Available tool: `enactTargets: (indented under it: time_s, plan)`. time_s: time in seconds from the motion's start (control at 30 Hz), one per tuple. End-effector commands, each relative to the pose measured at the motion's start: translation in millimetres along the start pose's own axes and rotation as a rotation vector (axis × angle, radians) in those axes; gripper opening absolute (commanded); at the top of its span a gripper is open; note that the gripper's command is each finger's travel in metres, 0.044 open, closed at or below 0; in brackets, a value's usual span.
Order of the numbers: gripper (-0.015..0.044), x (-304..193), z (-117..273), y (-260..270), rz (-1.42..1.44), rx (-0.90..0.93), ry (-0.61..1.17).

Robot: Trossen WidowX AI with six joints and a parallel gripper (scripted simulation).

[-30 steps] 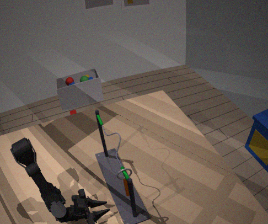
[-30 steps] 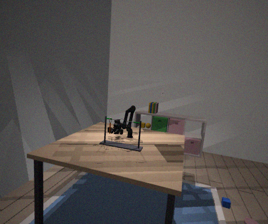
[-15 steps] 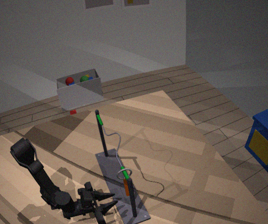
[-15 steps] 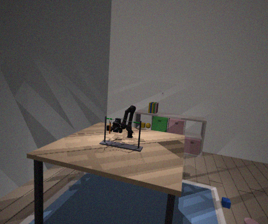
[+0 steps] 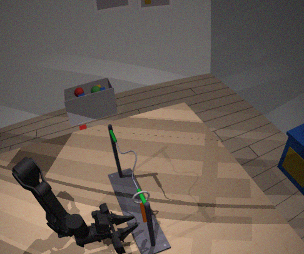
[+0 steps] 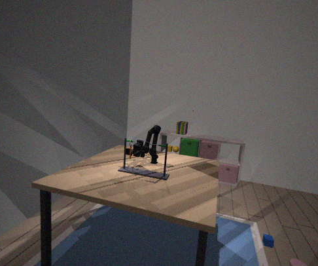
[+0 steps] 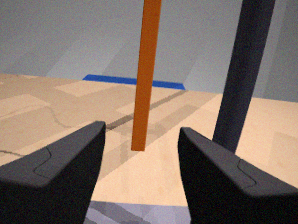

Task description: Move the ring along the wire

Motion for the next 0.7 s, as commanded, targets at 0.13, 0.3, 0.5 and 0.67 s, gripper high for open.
enactTargets:
  time_s: [0.13, 0.3, 0.5, 0.67]
  plan:
    - [0.0160, -1.4, -13.5, -2.4, -0.010, -0.004, 0.004]
    - [0.0160, -1.3, -21.1, -2.9, -0.010, -0.004, 0.004]
    - [0.0160, -1.3, -30.3, -3.0, -0.009, -0.005, 0.003]
    - [0.0160, -1.2, -38.2, -2.8, -0.009, -0.005, 0.002]
Point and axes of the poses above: the point midway between the two fingers, 35 mm back from their tips, its own z axis back along the fingers, its own y axis across the jaws, x = y × z, the point moved 9 cm from there along z, back along the fingers, and after that the axes turned 13 degrees about z, right-handed, at the moved point
